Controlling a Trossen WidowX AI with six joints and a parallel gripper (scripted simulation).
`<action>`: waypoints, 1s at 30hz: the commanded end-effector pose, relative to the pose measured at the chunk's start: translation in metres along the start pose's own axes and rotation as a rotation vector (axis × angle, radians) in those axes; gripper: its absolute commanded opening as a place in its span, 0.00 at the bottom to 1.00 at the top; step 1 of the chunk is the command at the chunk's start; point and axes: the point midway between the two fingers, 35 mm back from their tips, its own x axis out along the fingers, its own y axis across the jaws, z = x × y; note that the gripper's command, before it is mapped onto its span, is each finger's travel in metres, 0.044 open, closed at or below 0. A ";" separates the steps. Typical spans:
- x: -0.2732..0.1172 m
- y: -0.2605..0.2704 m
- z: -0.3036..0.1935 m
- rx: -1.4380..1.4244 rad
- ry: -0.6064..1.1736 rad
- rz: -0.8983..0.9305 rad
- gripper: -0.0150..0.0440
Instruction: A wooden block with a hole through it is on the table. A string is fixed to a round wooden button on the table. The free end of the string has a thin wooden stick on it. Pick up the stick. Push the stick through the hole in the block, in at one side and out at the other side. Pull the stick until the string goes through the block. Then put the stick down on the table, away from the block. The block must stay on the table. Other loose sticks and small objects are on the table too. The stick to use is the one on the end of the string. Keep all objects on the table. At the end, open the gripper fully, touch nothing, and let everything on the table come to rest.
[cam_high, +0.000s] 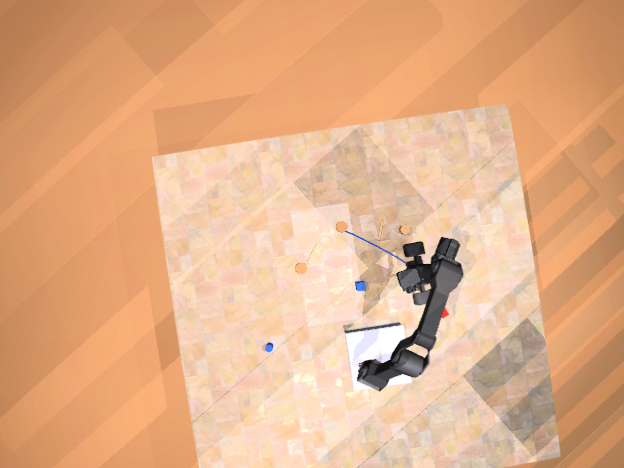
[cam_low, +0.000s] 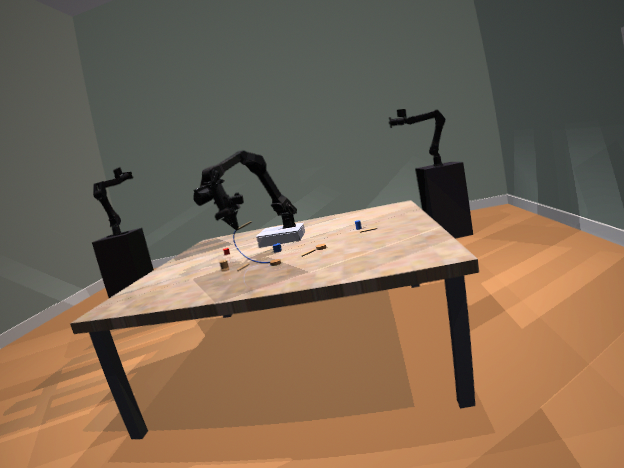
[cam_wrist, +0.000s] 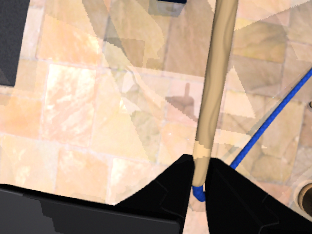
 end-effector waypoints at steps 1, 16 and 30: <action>0.007 -0.001 0.001 0.004 0.022 0.009 0.25; 0.026 -0.005 0.002 0.008 0.093 0.014 0.25; 0.044 -0.008 0.004 0.014 0.163 0.012 0.25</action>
